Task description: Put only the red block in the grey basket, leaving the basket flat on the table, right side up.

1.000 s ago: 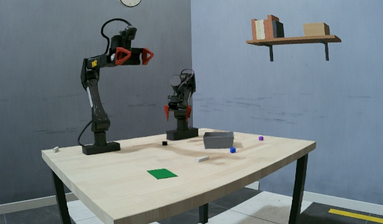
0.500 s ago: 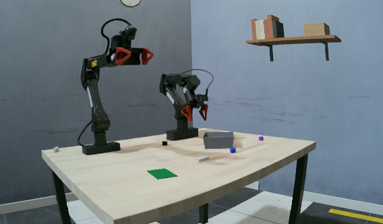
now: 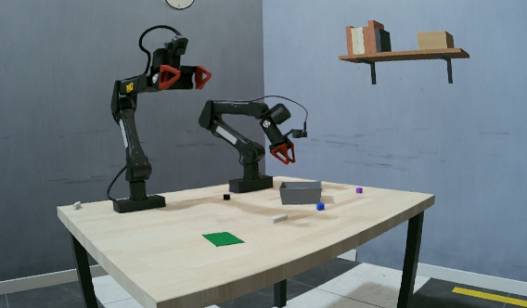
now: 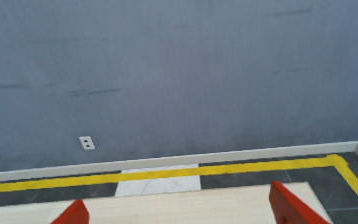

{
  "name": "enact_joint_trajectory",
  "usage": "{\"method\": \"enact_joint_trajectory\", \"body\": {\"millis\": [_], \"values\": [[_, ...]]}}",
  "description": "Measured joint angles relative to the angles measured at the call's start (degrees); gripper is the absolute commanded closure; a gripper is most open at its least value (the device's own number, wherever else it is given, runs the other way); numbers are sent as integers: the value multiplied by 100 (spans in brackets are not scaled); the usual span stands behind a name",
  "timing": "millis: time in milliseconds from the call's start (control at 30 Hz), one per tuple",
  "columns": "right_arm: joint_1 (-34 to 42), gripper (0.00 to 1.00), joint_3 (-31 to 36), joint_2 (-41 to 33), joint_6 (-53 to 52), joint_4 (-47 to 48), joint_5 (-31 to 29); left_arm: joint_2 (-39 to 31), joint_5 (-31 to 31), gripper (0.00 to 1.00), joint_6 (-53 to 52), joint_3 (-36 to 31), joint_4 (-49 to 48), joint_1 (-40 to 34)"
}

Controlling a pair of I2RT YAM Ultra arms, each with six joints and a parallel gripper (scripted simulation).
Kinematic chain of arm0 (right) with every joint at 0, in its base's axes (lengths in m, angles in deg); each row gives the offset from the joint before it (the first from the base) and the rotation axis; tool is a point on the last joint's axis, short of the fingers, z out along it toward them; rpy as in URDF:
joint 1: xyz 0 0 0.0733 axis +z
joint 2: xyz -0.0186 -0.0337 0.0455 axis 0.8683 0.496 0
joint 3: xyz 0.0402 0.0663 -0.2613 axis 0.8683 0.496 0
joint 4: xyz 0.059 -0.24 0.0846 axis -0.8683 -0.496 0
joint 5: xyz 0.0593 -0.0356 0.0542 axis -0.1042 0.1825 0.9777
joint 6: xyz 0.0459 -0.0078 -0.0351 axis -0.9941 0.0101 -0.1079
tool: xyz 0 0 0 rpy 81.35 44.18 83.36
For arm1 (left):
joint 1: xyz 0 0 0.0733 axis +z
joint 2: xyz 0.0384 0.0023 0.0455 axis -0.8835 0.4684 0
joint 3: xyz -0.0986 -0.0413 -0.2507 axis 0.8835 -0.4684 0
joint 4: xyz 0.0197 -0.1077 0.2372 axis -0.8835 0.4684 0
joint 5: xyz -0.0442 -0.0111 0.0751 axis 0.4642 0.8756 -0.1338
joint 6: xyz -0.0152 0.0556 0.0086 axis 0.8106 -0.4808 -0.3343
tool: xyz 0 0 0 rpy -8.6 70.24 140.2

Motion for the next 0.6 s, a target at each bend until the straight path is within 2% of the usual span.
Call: {"method": "enact_joint_trajectory", "body": {"millis": [267,600], "values": [[0,0,0,0,0,0,0,50,42,0,-63,0,-48,538],[0,0,0,0,0,0,0,57,61,0,-76,0,-59,586]]}}
